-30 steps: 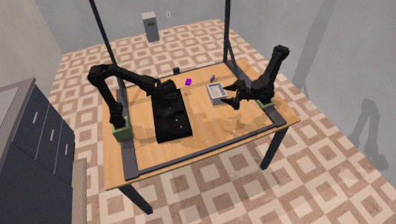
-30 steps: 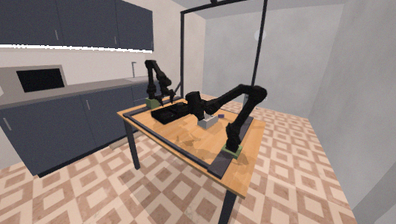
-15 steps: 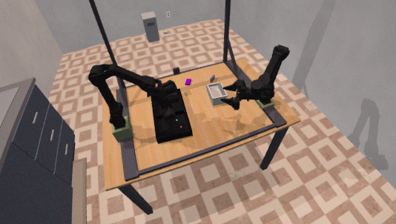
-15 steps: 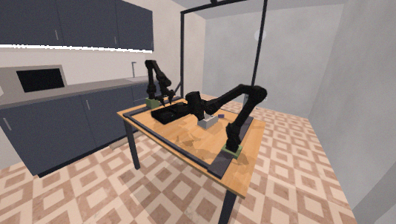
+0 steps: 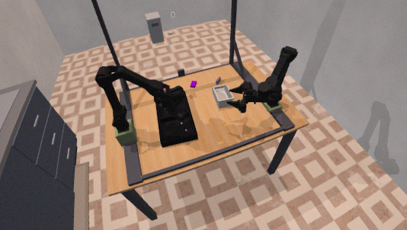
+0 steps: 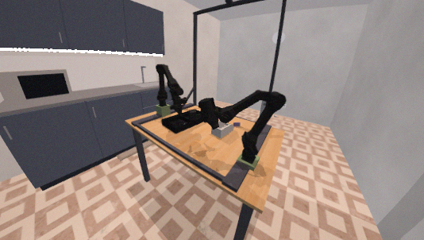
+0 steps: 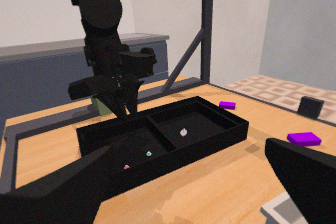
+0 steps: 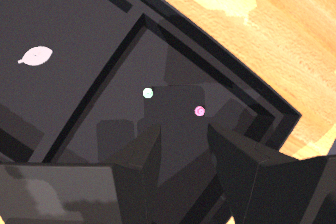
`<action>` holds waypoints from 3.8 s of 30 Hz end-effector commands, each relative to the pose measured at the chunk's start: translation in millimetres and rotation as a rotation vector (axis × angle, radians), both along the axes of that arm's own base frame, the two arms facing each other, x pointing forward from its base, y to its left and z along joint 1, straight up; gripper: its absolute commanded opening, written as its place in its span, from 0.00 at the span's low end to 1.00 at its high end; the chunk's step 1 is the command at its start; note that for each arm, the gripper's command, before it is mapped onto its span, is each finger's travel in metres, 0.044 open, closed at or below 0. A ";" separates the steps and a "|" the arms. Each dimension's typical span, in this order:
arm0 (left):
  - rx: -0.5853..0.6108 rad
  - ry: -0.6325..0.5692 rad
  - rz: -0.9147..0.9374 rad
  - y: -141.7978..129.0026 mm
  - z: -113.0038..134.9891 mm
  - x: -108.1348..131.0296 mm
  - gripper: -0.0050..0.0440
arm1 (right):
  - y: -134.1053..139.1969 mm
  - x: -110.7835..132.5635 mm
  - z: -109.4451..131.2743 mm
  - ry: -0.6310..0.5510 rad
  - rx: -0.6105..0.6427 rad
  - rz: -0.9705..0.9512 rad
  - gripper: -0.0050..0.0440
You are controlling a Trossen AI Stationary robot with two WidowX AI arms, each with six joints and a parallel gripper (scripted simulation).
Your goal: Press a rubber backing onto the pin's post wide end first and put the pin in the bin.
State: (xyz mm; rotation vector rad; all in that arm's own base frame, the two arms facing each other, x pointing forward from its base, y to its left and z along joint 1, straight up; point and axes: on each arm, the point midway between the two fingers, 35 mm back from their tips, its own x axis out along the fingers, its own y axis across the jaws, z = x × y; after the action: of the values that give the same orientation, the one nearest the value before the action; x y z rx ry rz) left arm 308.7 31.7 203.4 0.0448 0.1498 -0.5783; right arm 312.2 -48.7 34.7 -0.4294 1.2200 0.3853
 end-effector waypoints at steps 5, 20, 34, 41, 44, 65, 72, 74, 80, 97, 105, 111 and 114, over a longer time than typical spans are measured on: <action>0.012 -0.019 0.000 0.6 6.3 0.5 1.00 | 2.1 8.8 -0.7 0.005 -0.050 0.309 0.37; 0.012 -0.019 0.000 0.6 6.3 0.5 1.00 | 10.5 16.3 -16.7 0.054 -0.177 0.983 0.37; 0.012 -0.019 0.000 0.6 6.3 0.5 1.00 | 23.4 24.1 -34.4 0.104 -0.313 1.737 0.37; 0.012 -0.019 0.000 0.6 6.3 0.5 1.00 | 27.1 25.8 -38.8 0.118 -0.348 1.930 0.37; 0.012 -0.019 0.000 0.6 6.3 0.5 1.00 | 28.5 26.3 -40.4 0.123 -0.363 2.012 0.37; 0.012 -0.019 0.000 0.6 6.3 0.5 1.00 | 28.4 18.7 -85.9 0.134 -0.344 2.034 0.37; 0.012 -0.019 0.000 0.6 6.3 0.5 1.00 | 28.3 21.1 -92.5 0.130 -0.350 2.033 0.37; 0.012 -0.019 0.000 0.6 6.3 0.5 1.00 | 28.4 19.1 -95.8 0.133 -0.345 2.034 0.37; 0.012 -0.019 0.000 0.6 6.3 0.5 1.00 | 28.2 24.3 -89.9 0.121 -0.365 2.028 0.24; 0.012 -0.019 0.000 0.6 6.3 0.5 1.00 | 28.0 28.7 -80.7 0.110 -0.386 2.026 0.10; 0.012 -0.019 0.000 0.6 6.3 0.5 1.00 | 28.1 28.5 -50.8 0.109 -0.388 2.025 0.09; 0.012 -0.019 0.000 0.6 6.3 0.5 1.00 | 35.9 26.8 -23.9 0.108 -0.388 2.022 0.05; 0.012 -0.019 0.000 0.6 6.3 0.5 1.00 | 59.5 19.4 -21.6 0.112 -0.376 2.024 0.00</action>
State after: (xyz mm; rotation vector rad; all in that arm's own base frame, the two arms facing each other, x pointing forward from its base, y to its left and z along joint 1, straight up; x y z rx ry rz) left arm 308.7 31.7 203.4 0.0448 0.1498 -0.5783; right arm 328.3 -11.6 -7.3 -1.9038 0.5427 1.9133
